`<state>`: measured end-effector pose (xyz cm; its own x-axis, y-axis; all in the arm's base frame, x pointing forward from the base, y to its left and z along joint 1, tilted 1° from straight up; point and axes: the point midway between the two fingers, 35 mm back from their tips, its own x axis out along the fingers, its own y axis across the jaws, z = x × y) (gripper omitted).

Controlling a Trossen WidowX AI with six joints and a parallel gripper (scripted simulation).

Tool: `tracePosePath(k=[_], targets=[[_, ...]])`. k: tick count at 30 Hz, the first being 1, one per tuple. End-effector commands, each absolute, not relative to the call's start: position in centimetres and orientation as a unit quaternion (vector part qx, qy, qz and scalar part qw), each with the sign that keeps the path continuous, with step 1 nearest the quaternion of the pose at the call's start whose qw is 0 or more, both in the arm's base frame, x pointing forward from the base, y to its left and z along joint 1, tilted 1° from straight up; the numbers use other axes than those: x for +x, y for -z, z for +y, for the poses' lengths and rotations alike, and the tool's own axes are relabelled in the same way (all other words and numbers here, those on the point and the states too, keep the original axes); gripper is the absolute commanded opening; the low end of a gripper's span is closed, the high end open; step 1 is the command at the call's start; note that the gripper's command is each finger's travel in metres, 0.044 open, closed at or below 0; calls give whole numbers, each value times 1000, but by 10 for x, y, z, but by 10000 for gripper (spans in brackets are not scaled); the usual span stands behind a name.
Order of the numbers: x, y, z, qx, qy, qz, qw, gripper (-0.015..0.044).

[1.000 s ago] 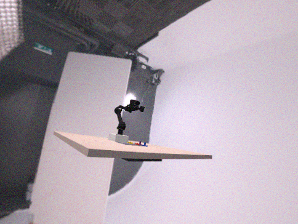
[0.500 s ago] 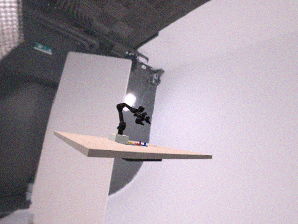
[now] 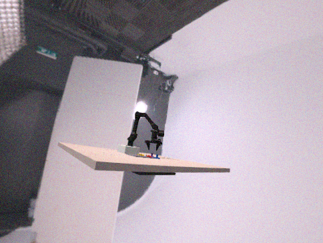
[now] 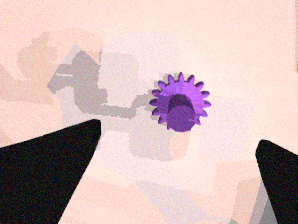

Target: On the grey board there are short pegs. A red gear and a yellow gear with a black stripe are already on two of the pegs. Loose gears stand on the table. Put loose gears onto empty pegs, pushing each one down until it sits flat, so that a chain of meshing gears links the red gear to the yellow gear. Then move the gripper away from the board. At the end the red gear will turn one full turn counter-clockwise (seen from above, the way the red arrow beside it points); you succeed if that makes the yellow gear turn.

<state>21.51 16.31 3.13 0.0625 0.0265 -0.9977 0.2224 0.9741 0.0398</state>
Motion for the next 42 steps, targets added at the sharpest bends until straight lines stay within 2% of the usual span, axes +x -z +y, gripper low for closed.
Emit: tracePosePath(k=[1,33,42], targets=[[210,-30,163,87,87,691,712,440],[214,12,162,87,87,691,712,440],[214,12,162,87,87,691,712,204]])
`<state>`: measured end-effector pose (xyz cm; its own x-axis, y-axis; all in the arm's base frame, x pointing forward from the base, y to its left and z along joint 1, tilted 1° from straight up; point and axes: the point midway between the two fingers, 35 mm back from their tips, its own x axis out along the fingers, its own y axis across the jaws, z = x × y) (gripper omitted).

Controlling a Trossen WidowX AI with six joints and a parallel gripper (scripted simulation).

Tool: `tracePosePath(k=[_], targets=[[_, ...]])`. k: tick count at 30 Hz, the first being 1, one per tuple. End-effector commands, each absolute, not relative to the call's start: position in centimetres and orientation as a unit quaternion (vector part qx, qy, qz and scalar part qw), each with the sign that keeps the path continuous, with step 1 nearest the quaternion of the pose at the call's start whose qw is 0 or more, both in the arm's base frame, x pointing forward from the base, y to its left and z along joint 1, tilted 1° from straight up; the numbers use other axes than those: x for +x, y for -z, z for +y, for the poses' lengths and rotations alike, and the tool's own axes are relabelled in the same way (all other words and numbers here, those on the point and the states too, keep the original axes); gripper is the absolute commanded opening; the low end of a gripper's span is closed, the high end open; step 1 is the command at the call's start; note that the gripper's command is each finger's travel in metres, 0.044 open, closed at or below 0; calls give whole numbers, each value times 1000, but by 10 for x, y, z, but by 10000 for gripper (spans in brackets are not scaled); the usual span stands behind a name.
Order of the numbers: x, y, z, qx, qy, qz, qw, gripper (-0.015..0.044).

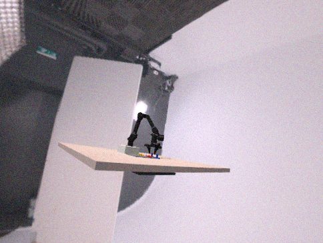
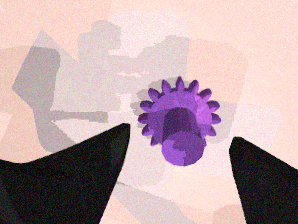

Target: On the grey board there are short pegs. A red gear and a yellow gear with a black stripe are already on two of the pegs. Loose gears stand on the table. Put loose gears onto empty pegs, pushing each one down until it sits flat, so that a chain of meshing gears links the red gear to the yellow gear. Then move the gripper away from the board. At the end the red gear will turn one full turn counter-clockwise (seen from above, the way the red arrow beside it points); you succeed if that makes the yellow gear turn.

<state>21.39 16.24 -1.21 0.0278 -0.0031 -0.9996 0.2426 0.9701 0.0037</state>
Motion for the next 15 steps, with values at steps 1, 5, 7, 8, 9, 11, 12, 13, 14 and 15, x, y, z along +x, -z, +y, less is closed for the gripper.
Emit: tracePosePath(k=[1,5,7,8,9,11,12,13,14,15], targets=[[214,12,162,87,87,691,712,177],[214,12,162,87,87,691,712,72],[214,12,162,87,87,691,712,59],[214,12,162,87,87,691,712,53],[214,12,162,87,87,691,712,46],[214,12,162,87,87,691,712,32],[214,12,162,87,87,691,712,26],[214,12,162,87,87,691,712,19],[214,12,162,87,87,691,712,12],[214,12,162,87,87,691,712,0]])
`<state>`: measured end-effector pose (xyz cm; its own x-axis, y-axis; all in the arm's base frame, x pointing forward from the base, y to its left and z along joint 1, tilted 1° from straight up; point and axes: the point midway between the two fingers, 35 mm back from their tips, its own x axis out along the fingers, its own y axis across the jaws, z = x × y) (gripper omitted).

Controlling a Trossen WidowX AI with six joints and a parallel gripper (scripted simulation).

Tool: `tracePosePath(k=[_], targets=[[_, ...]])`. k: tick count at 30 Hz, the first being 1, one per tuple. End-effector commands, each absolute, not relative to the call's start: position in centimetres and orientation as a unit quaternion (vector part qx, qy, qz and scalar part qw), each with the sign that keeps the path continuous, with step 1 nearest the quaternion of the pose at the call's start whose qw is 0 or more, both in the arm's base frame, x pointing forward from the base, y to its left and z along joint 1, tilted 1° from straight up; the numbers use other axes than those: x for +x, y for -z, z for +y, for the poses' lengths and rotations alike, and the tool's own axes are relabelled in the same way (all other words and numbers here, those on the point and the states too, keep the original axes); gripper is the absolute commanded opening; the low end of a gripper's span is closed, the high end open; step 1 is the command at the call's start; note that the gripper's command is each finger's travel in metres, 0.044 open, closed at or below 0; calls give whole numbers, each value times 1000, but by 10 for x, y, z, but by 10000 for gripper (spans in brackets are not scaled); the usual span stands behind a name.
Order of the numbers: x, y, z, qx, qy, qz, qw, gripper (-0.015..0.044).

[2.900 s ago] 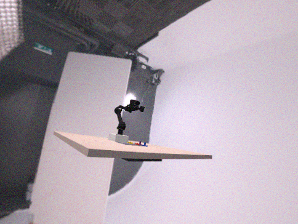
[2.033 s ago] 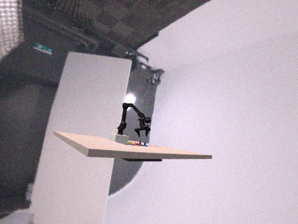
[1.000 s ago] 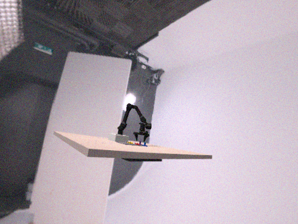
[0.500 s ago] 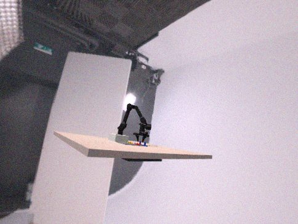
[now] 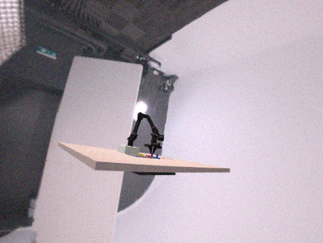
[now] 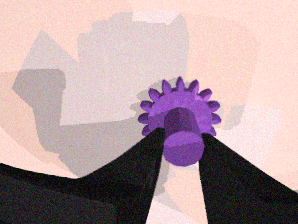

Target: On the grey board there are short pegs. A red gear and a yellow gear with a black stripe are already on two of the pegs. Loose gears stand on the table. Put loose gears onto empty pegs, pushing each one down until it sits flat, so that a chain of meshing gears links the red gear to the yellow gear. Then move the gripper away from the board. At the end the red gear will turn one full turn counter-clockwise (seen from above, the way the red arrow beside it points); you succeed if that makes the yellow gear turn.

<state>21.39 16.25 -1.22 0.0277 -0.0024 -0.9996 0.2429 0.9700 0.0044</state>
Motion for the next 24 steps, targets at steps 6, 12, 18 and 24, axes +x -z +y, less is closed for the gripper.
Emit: tracePosePath(k=[6,12,18,24], targets=[[216,1,165,87,87,691,712,0],[218,-16,167,87,87,691,712,0],[218,-33,169,88,87,691,712,0],[218,-50,170,88,87,691,712,0]])
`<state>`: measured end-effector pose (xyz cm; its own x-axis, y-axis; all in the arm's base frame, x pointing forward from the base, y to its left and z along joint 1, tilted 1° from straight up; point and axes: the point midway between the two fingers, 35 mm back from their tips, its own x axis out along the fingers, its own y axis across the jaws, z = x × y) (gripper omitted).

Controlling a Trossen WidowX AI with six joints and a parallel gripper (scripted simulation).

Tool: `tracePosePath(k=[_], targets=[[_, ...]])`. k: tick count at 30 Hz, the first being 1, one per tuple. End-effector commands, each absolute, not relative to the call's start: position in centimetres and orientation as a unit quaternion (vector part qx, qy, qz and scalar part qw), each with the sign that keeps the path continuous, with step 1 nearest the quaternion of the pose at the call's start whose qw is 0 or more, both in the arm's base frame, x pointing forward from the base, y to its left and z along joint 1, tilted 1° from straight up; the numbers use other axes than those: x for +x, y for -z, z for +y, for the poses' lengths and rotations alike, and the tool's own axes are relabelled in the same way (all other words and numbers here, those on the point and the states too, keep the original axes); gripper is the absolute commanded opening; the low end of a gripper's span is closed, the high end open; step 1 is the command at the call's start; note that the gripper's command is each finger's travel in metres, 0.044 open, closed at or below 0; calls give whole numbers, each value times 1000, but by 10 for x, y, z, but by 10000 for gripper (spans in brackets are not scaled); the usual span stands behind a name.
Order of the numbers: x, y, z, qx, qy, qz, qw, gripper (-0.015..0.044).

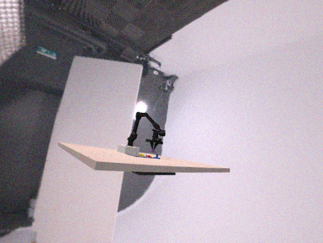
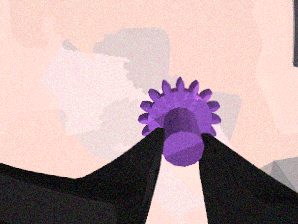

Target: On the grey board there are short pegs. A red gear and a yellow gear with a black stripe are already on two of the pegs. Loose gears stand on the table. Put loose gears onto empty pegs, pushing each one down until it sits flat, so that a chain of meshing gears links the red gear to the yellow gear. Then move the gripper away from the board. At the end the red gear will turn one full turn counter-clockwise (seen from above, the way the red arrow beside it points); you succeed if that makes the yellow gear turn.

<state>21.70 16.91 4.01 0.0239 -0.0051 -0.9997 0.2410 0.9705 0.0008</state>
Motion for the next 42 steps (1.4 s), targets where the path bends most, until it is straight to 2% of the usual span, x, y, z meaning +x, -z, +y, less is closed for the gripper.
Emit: tracePosePath(k=[1,27,42], targets=[[218,-53,170,88,87,691,712,0],[204,-130,165,87,87,691,712,0],[222,-123,150,89,90,691,712,0]])
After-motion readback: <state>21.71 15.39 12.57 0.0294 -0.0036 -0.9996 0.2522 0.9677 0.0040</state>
